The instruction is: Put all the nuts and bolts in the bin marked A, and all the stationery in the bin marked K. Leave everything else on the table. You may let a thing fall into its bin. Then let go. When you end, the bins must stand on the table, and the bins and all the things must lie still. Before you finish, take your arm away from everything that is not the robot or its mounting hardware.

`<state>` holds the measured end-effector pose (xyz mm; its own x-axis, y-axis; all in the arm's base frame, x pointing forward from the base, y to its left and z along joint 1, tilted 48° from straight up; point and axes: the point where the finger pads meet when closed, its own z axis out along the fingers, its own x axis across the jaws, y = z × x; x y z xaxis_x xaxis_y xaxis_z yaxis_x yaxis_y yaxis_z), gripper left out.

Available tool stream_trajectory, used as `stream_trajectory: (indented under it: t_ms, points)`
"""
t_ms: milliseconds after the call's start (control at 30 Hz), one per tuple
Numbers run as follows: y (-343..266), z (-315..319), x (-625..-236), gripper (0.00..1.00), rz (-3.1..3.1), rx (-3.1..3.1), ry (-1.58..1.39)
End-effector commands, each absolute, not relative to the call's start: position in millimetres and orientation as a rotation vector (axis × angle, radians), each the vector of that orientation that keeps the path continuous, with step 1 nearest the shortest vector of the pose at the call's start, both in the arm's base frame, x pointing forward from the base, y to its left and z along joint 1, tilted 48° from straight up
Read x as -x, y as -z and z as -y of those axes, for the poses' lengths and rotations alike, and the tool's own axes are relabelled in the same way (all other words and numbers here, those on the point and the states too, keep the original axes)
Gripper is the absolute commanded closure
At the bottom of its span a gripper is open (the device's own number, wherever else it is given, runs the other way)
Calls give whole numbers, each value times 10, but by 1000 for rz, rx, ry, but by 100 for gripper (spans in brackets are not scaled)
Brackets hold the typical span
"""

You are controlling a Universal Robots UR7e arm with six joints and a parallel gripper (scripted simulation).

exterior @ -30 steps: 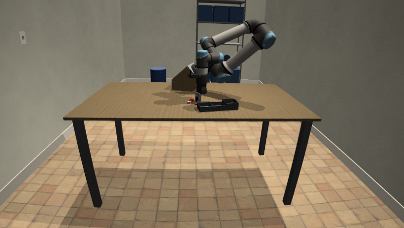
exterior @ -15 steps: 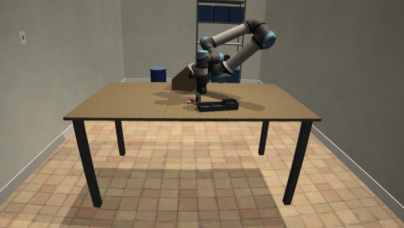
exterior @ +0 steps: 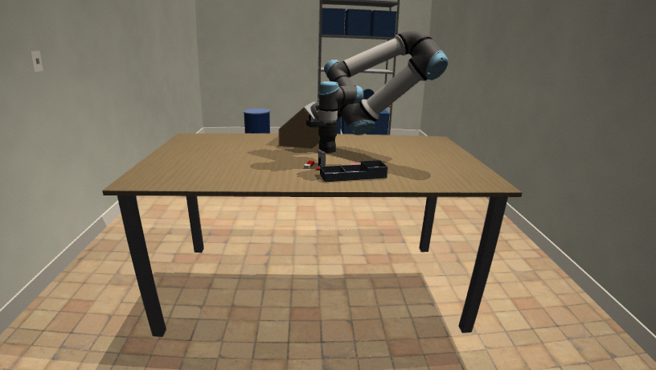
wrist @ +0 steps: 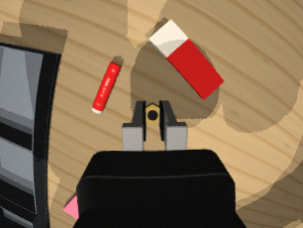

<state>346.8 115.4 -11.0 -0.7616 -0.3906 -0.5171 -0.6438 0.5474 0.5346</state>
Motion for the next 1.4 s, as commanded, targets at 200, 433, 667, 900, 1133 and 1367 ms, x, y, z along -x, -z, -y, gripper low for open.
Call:
stream_trajectory:
  t_ms: [200, 433, 667, 900, 1133, 1367]
  points:
    - [109, -1151, -3471, 66, -2449, 851, -1048]
    - [87, -1127, -3469, 66, -2449, 851, -1048]
    - [-69, -954, -3451, 66, -2449, 851, -1048]
    - [-225, -781, -3434, 66, -2449, 851, -1048]
    - [-292, -707, -3426, 66, -2449, 851, -1048]
    - [-292, -707, -3426, 66, -2449, 851, -1048]
